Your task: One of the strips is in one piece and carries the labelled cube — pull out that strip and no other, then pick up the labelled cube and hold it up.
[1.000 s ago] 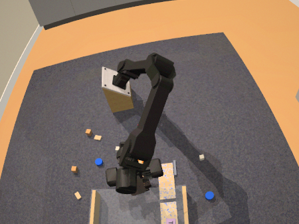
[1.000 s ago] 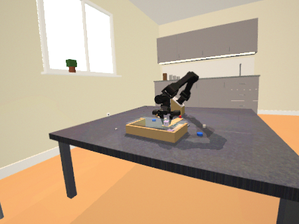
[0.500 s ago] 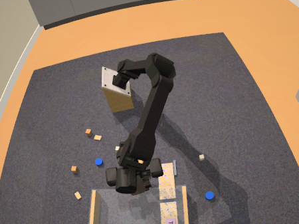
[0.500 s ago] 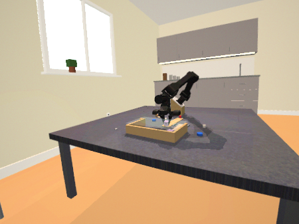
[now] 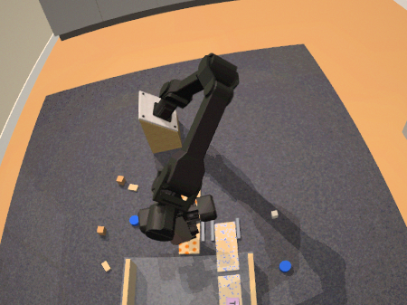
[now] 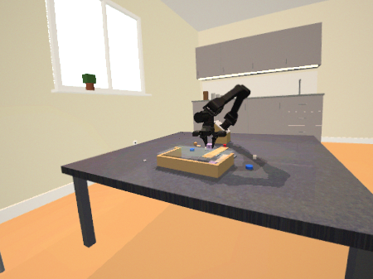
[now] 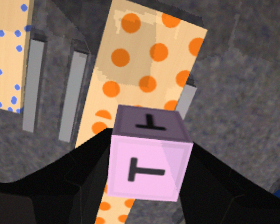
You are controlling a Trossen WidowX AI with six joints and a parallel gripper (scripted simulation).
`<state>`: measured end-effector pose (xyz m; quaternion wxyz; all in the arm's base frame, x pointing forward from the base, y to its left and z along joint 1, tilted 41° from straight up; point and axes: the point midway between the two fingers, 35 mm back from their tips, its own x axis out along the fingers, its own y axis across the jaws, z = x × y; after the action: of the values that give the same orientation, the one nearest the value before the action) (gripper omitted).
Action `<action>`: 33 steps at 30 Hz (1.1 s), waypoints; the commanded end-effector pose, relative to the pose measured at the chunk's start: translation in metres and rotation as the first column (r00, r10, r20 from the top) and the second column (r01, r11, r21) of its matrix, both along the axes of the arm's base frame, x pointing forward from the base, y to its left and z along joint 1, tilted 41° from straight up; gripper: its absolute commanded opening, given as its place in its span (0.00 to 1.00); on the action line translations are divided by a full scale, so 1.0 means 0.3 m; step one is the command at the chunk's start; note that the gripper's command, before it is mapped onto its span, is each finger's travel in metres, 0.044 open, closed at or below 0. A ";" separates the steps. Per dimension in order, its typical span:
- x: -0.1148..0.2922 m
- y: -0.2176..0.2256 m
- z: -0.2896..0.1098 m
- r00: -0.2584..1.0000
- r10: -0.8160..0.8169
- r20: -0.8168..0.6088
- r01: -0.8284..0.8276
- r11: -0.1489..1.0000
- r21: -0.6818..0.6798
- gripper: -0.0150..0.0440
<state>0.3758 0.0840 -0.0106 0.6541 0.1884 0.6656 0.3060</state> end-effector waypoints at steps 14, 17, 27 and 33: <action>-0.144 -0.056 0.028 1.000 -0.003 0.007 0.003 1.000 -0.005 0.25; -0.179 -0.062 0.026 1.000 -0.003 0.006 0.003 1.000 -0.005 0.25; -0.255 -0.082 0.031 1.000 -0.003 0.004 0.003 1.000 -0.005 0.25; -0.248 -0.150 0.110 1.000 -0.003 0.004 0.003 1.000 -0.007 0.25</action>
<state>0.2979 0.0486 0.0098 0.6480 0.1921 0.6710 0.3047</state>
